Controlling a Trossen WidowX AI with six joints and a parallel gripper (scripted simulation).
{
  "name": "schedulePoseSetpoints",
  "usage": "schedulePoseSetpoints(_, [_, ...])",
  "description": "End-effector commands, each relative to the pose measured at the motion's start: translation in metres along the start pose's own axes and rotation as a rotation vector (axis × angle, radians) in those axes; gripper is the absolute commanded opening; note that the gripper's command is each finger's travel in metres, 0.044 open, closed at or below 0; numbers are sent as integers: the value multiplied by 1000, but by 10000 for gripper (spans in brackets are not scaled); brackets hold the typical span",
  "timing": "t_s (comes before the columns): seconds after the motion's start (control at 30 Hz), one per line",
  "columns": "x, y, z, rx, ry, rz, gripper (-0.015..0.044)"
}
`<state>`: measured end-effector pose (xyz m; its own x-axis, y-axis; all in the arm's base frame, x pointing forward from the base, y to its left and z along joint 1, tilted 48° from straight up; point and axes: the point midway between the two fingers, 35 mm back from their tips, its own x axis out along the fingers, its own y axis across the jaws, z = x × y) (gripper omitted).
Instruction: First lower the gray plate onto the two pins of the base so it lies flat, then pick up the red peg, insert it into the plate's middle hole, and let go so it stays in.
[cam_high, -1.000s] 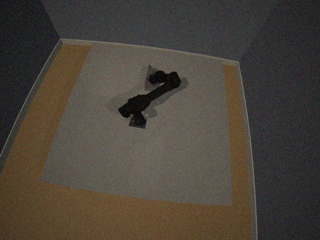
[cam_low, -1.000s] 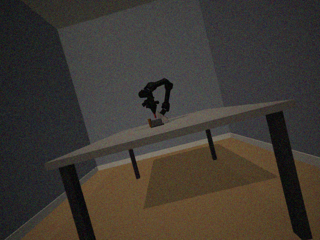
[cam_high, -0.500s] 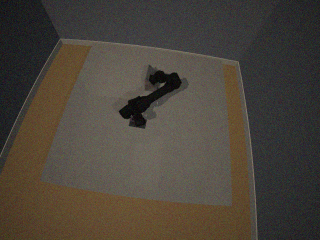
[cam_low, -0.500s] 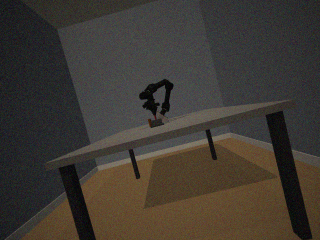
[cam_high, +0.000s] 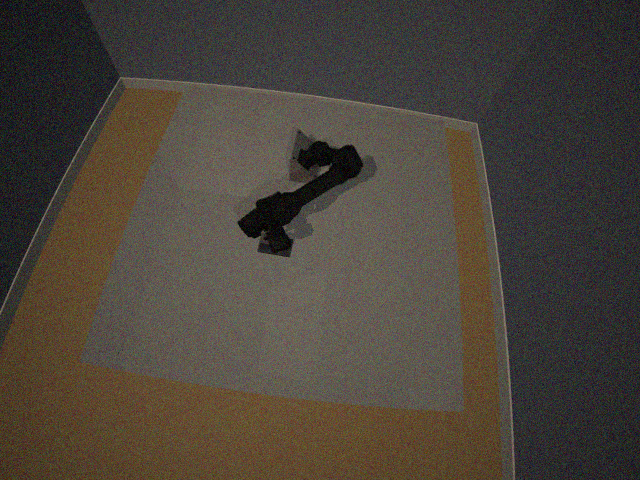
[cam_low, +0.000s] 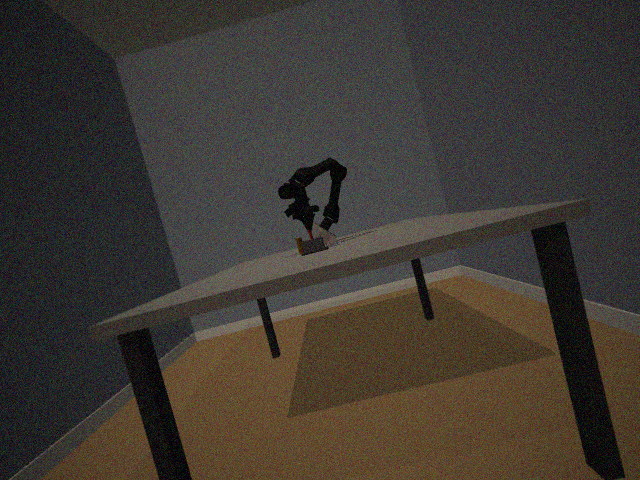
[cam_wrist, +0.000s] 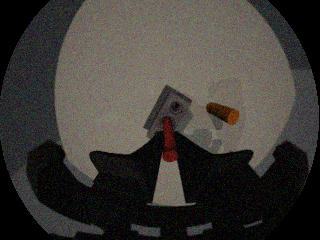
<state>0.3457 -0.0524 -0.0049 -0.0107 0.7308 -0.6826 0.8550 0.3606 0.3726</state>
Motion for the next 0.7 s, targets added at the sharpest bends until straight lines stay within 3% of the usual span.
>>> schedulePoseSetpoints(0.0, [1,1,0,-2,-2,1,0])
schedulePoseSetpoints(0.67, [2,0,1,-5,-3,0,0])
